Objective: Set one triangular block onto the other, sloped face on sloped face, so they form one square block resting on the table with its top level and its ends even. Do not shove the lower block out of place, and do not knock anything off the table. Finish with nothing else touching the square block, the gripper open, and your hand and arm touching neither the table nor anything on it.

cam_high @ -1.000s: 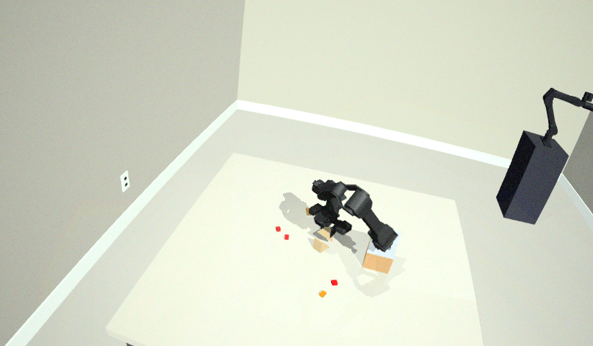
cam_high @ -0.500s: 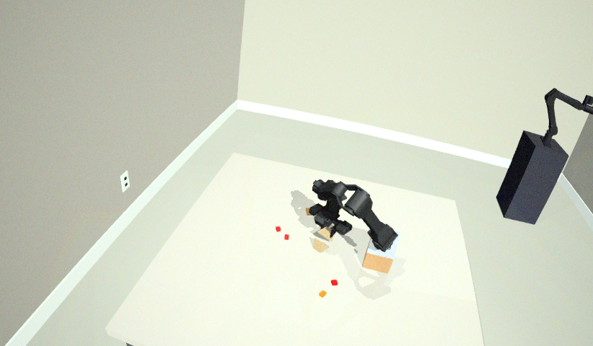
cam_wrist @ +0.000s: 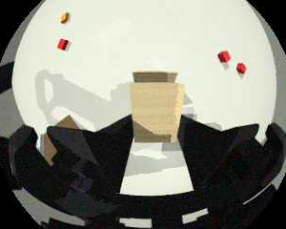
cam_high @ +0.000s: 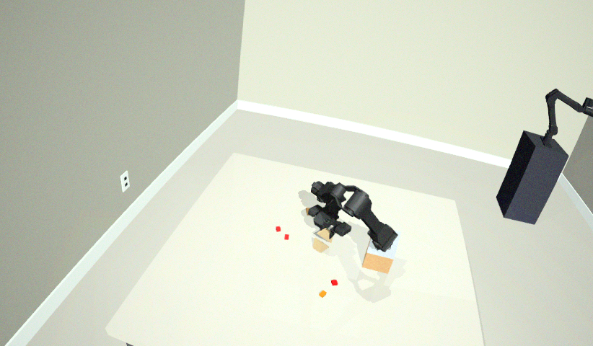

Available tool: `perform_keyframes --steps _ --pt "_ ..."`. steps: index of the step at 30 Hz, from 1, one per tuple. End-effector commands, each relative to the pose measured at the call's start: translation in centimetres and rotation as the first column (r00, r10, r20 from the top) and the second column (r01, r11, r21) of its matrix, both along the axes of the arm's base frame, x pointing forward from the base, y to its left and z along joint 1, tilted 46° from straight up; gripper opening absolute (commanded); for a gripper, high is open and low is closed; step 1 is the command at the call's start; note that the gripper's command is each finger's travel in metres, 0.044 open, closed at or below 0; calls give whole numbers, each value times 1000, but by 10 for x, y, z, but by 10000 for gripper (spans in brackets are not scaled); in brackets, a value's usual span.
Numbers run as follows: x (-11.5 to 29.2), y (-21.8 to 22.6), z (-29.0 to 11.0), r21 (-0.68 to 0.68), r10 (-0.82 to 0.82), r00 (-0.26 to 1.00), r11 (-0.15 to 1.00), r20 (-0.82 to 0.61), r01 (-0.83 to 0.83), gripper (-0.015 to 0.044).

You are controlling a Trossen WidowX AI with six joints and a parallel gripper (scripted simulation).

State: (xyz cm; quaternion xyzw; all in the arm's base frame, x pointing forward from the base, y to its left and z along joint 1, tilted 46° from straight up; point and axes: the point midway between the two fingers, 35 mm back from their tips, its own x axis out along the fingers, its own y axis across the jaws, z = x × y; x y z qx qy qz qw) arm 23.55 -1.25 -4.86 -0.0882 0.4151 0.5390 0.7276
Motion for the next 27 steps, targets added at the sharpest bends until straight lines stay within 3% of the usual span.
perform_keyframes --steps 1,27 --pt "1 3 -1 3 -5 1000 1000 -1 5 0" --pt "5 15 -6 5 -3 1000 1000 0 3 0"
